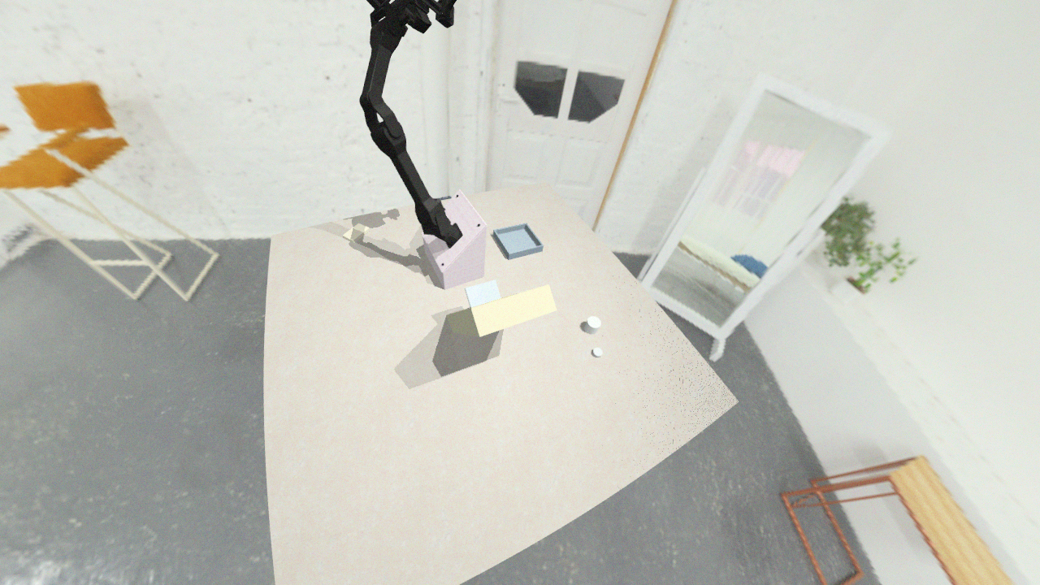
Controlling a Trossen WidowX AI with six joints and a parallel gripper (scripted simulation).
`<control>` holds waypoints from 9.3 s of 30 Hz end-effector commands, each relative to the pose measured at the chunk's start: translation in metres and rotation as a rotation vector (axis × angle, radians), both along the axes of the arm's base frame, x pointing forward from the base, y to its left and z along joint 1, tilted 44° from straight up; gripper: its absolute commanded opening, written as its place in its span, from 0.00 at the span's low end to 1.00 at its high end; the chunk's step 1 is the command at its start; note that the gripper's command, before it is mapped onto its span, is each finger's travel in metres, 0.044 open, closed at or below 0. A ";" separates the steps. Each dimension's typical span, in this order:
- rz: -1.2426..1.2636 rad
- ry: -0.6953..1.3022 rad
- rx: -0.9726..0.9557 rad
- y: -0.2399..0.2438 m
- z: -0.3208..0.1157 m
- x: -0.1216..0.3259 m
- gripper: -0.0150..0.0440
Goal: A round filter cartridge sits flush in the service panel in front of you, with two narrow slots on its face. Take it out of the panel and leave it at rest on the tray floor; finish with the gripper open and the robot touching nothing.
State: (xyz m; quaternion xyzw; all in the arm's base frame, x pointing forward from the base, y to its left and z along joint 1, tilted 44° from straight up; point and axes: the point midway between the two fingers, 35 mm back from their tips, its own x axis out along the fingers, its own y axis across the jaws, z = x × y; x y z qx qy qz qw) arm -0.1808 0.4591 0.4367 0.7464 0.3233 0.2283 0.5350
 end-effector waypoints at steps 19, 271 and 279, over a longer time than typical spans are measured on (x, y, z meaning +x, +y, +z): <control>-0.331 -0.622 -1.115 -0.017 -0.112 0.286 0.41; -0.715 0.018 -1.542 -0.359 -0.320 0.453 0.25; -0.715 0.018 -1.543 -0.374 -0.339 0.443 0.25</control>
